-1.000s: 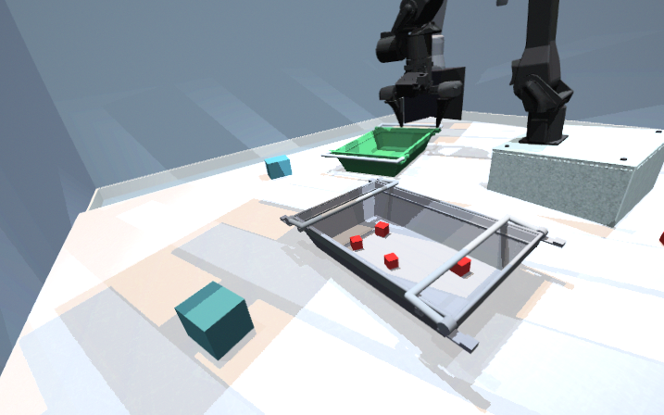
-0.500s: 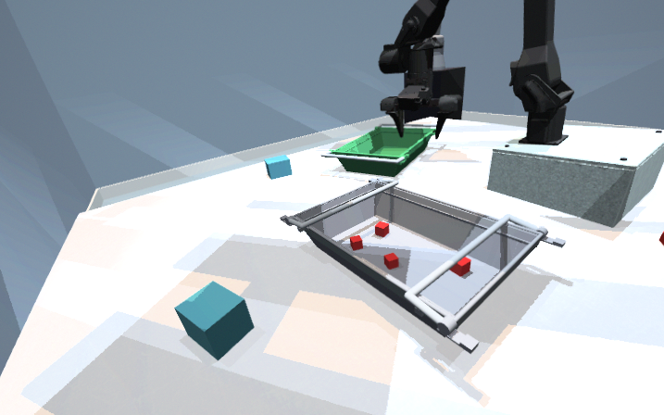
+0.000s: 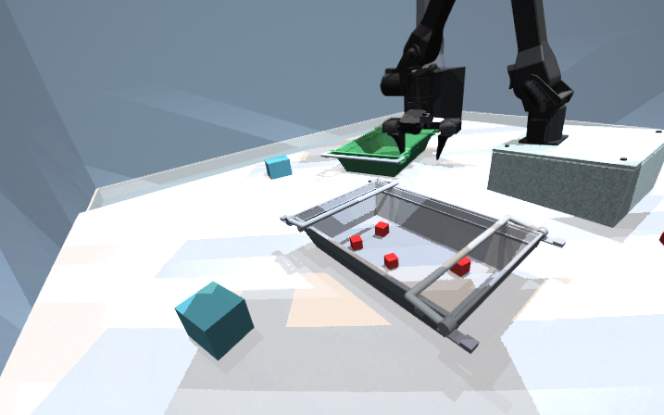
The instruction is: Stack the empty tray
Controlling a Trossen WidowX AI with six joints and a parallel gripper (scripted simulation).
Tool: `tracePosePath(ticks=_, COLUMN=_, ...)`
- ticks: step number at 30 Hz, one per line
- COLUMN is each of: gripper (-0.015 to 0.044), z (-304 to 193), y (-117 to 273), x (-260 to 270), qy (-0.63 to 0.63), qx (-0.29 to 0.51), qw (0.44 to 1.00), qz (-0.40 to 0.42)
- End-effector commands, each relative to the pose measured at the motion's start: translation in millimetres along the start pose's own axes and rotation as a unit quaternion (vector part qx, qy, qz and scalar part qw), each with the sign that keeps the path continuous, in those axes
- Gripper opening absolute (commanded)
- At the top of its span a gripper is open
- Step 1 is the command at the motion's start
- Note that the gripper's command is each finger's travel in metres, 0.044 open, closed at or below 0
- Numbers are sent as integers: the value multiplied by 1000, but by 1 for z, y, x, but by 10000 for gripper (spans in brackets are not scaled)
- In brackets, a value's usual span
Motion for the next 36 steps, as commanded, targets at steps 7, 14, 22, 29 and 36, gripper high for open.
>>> tracePosePath(ticks=7, gripper=323, z=0, y=-2, x=0, qy=-1, qx=0, qw=1000, qz=-1)
tracePosePath(ticks=14, gripper=228, z=0, y=-2, x=0, qy=-1, qx=0, qw=1000, qz=-1)
tracePosePath(ticks=22, gripper=175, z=0, y=-2, x=0, qy=-1, qx=0, qw=1000, qz=-1)
tracePosePath(ticks=29, gripper=128, z=0, y=-2, x=0, qy=-1, qx=0, qw=1000, qz=-1)
tracePosePath(ticks=36, gripper=81, z=0, y=-2, x=0, qy=-1, qx=0, qw=1000, qz=-1)
Point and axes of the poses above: the point midway between the two fingers, 35 mm back from their tips, its own y axis back along the fingers, its own x axis across the jaws, z = x × y, the point moved 10 cm from there along y, back along the fingers, and after that the axes turned 15 degrees about y, right-handed, at the moved point
